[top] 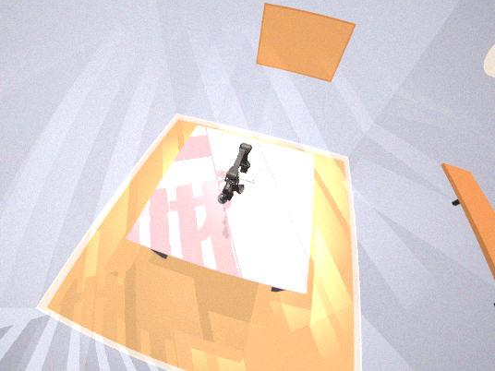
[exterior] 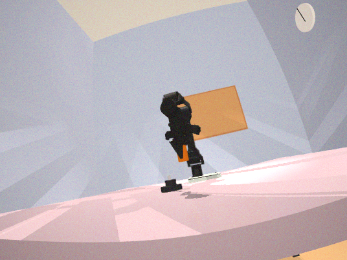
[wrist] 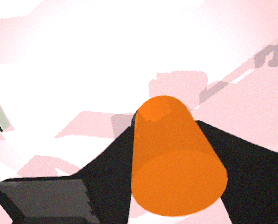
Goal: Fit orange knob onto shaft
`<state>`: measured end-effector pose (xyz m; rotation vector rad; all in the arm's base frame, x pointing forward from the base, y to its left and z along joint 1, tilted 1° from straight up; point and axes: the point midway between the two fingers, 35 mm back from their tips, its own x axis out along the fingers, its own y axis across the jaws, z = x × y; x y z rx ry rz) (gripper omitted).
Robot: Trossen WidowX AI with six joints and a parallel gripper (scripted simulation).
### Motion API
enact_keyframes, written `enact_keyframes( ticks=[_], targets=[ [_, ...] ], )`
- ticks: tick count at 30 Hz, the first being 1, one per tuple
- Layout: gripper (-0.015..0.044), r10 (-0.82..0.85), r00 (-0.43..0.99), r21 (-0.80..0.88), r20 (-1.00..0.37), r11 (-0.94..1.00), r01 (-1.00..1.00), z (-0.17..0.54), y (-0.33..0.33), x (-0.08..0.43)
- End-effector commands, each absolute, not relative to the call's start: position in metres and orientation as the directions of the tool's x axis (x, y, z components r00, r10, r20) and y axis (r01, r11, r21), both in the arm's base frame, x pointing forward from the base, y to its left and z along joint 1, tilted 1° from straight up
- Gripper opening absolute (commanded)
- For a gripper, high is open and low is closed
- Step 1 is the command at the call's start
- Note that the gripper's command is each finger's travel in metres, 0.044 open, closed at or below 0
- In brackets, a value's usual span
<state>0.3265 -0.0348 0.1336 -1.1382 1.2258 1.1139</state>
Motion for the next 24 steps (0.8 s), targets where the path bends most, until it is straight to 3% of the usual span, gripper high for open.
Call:
enact_keyframes(
  ticks=[1,24],
  targets=[
    [0.0,0.015,0.033,-0.032,-0.999,0.1,-0.994,0.129,-0.049,0.328],
    [0.0,0.013,0.032,-0.03,-0.999,0.144,-0.989,0.114,-0.1,0.325]
  ],
)
